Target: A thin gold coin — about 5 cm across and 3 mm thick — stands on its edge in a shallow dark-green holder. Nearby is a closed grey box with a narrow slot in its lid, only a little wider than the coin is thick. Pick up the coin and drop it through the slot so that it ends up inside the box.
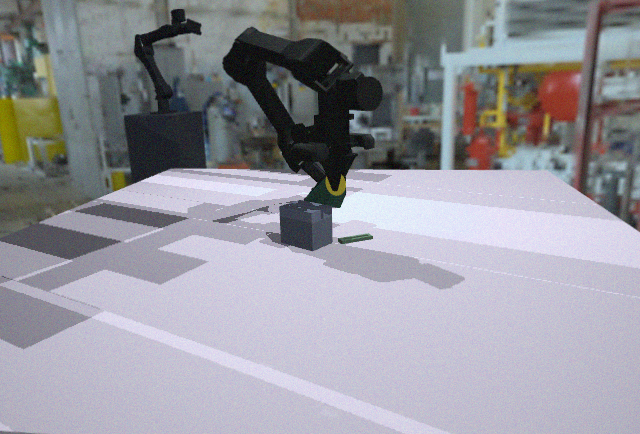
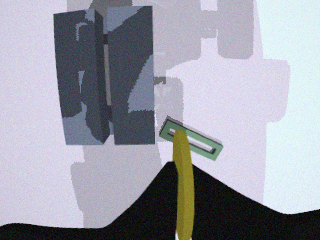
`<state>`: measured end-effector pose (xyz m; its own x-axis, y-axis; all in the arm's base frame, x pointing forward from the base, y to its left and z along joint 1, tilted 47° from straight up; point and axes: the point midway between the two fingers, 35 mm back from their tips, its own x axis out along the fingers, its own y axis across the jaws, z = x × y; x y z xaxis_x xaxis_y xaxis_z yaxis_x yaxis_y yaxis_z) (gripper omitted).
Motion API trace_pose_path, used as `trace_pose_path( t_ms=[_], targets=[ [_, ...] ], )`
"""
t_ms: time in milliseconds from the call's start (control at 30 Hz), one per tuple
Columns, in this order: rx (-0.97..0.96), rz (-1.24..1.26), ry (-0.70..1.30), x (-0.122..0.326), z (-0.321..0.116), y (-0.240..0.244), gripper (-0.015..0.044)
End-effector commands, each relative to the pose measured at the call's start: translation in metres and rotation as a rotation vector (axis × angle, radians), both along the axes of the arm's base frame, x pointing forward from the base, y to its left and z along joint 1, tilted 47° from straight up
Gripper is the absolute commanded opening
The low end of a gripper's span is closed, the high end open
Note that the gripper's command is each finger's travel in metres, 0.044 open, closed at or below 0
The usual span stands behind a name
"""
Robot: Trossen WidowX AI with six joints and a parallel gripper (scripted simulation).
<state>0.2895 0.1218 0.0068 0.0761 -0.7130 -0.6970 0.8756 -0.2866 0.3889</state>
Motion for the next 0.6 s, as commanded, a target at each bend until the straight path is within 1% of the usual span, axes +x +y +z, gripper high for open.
trace_pose_path(
  t_ms=[0, 567],
  targets=[
    [-0.001, 0.008, -0.004, 0.003, 0.009, -0.006, 0.0000],
    [-0.007, 0.007, -0.005, 0.014, 0.040, -0.036, 0.0000]
  ],
)
